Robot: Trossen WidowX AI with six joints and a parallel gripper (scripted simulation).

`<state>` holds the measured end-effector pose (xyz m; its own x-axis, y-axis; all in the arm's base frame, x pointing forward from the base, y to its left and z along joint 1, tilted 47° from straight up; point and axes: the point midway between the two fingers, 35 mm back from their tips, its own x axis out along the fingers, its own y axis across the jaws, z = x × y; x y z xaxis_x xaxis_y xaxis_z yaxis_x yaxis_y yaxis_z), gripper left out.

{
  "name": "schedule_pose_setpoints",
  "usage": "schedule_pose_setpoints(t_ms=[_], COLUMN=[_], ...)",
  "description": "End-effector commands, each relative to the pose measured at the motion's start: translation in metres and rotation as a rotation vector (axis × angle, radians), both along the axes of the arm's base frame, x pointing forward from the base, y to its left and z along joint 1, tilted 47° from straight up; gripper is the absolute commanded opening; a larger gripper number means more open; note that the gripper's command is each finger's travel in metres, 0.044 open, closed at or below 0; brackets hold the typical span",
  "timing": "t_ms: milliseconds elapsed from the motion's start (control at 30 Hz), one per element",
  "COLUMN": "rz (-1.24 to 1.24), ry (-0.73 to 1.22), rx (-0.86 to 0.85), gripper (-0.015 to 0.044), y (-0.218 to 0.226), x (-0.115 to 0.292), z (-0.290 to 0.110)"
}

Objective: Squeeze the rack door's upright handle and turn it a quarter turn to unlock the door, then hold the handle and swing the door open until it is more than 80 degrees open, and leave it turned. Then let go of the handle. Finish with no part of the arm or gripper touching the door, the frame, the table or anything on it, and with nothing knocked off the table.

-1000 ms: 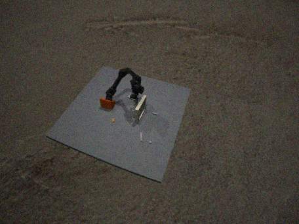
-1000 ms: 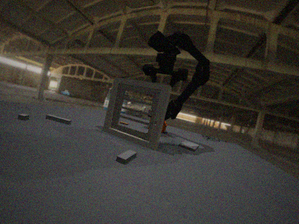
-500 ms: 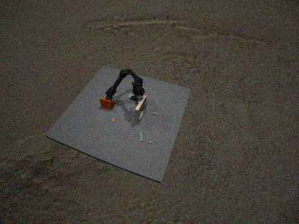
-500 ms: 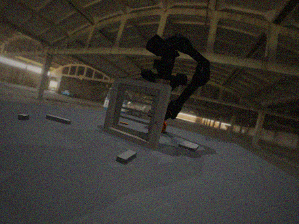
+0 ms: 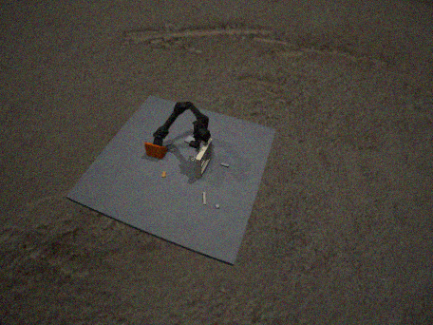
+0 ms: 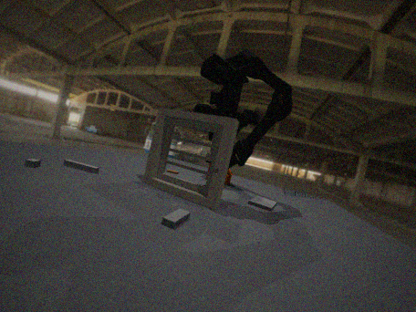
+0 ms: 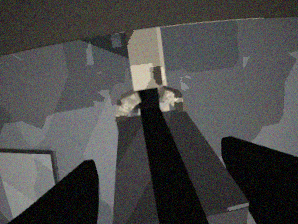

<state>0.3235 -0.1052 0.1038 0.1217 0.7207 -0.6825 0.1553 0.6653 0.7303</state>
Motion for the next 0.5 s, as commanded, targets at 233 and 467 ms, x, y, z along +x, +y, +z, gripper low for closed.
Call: schedule_pose_setpoints(t_ms=[233,467], rz=[0.001,0.001], ry=[0.011,0.011], rx=[-0.001,-0.001], gripper=[0.0088,0.0042], y=[0.0008,0.0008], x=[-0.0001,-0.0001], z=[-0.0022,-0.0022])
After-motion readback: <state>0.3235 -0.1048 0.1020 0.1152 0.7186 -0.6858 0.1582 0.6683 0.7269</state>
